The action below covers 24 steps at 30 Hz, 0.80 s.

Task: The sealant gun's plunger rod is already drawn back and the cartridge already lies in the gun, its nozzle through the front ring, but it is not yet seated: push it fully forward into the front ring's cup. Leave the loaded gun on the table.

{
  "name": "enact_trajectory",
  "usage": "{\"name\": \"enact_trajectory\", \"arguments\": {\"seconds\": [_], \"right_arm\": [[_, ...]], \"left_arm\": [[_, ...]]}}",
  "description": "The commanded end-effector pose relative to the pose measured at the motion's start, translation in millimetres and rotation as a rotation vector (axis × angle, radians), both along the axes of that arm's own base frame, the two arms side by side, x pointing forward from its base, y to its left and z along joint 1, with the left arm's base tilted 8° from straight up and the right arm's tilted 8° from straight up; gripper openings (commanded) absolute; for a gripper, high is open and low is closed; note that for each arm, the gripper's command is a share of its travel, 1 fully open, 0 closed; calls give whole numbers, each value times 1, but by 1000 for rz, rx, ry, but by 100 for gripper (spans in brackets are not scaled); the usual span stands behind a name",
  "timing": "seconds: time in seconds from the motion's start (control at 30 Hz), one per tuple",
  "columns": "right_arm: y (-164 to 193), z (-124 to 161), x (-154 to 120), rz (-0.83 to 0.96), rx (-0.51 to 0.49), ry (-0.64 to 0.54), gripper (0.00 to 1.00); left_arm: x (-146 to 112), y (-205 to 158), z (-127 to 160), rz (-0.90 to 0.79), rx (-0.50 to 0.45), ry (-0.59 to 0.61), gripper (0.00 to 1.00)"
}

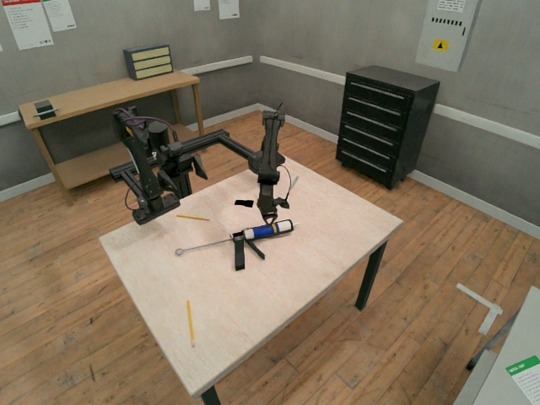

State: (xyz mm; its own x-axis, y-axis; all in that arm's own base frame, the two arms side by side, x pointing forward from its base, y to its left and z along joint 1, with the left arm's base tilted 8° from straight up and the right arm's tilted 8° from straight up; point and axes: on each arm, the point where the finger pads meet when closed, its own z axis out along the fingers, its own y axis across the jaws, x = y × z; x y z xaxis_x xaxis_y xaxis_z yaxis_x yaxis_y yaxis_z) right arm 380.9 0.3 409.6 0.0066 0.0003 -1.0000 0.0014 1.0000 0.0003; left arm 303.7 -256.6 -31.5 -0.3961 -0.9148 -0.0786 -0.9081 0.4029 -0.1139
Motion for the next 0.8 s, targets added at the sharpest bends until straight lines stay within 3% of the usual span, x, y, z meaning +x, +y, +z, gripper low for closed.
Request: {"name": "enact_trajectory", "arguments": {"seconds": [0.0, 0.3, 0.37, 0.77], "right_arm": [[2, 32, -10, 3, 1, -83, 100], [2, 32, -10, 3, 1, -83, 100], [2, 32, -10, 3, 1, -83, 100], [2, 32, -10, 3, 1, -83, 100]], "left_arm": [[0, 2, -9, -2, 0, 3, 73], [5, -7, -11, -12, -20, -20, 73], [1, 2, -24, -1, 0, 9, 73], [8, -2, -36, -3, -15, -5, 73]]}}
